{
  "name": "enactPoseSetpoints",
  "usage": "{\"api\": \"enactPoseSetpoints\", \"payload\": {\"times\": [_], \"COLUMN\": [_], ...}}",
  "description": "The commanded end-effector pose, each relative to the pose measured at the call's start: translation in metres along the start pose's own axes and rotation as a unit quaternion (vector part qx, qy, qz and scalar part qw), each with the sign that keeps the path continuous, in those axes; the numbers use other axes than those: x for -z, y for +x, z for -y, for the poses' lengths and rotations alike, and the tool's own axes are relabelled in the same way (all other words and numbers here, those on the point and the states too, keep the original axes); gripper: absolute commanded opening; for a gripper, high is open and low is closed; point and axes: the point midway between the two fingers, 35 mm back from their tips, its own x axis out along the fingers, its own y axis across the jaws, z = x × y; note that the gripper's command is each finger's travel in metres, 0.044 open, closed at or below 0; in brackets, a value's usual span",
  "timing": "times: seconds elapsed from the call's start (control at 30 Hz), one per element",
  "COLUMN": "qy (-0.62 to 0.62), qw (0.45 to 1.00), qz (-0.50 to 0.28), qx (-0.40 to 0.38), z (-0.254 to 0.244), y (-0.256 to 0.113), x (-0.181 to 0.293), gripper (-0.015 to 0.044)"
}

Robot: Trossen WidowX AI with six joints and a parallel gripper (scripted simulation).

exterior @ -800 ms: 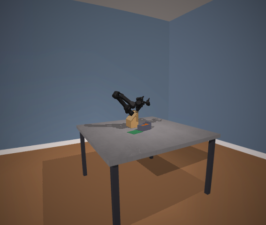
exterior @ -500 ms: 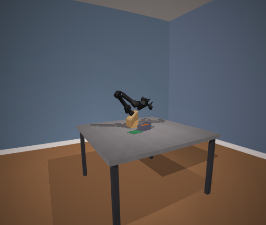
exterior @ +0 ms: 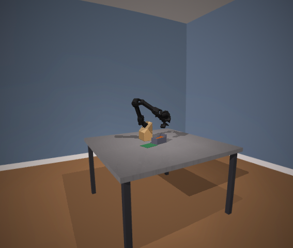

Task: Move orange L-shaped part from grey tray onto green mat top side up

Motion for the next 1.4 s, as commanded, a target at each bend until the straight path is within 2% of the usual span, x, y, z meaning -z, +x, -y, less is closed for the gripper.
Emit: {"api": "enactPoseSetpoints", "payload": {"times": [0.0,0.53,0.8,1.37], "qy": [0.035,0.035,0.035,0.035], "qw": [0.892,0.892,0.892,0.891], "qz": [-0.040,-0.040,-0.040,-0.040], "qx": [0.449,0.449,0.450,0.450], "z": [0.070,0.070,0.128,0.141], "y": [-0.043,-0.043,-0.001,0.009], "x": [0.002,0.002,0.009,0.010], "gripper": [0.0180,0.0180,0.0180,0.0180]}}
